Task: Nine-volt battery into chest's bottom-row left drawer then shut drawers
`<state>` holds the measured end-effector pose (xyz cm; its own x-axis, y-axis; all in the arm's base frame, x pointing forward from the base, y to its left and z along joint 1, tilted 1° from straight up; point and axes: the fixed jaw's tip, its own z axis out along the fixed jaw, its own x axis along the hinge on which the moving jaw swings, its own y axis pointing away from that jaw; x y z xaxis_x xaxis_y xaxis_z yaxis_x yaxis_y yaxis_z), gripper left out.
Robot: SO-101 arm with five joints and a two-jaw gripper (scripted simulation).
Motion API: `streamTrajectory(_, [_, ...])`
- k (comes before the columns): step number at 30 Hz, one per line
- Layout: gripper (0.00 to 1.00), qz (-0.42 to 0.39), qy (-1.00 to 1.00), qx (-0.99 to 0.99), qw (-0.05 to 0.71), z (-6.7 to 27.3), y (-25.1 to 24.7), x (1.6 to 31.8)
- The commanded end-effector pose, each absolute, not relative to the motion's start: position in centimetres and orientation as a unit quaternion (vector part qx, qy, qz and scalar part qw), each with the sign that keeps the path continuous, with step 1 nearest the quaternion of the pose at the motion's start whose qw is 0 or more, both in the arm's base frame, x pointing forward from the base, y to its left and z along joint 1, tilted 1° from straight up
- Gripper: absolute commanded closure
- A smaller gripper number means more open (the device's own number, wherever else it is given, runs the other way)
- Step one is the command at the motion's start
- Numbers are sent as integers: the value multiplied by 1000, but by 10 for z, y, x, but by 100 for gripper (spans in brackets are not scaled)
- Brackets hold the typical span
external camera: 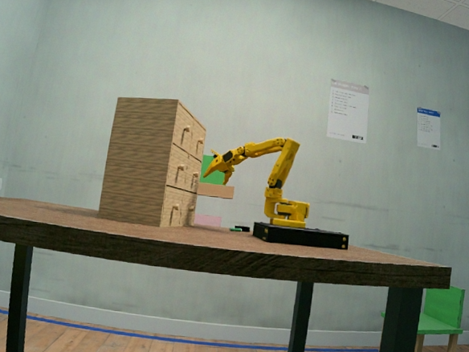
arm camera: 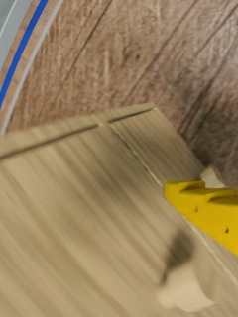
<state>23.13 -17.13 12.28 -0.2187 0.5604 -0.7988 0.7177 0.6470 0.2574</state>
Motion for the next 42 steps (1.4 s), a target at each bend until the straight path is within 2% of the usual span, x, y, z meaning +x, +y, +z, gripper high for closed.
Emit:
streamTrajectory(1, [50,-79,799,393,449,121,-156,226])
streamTrajectory(17, [50,-62,894,271,352,108,-90,195])
streamTrajectory(31, [50,-44,959,126,250,88,-38,146])
streamTrajectory(42, [50,-44,959,125,250,88,-38,146])
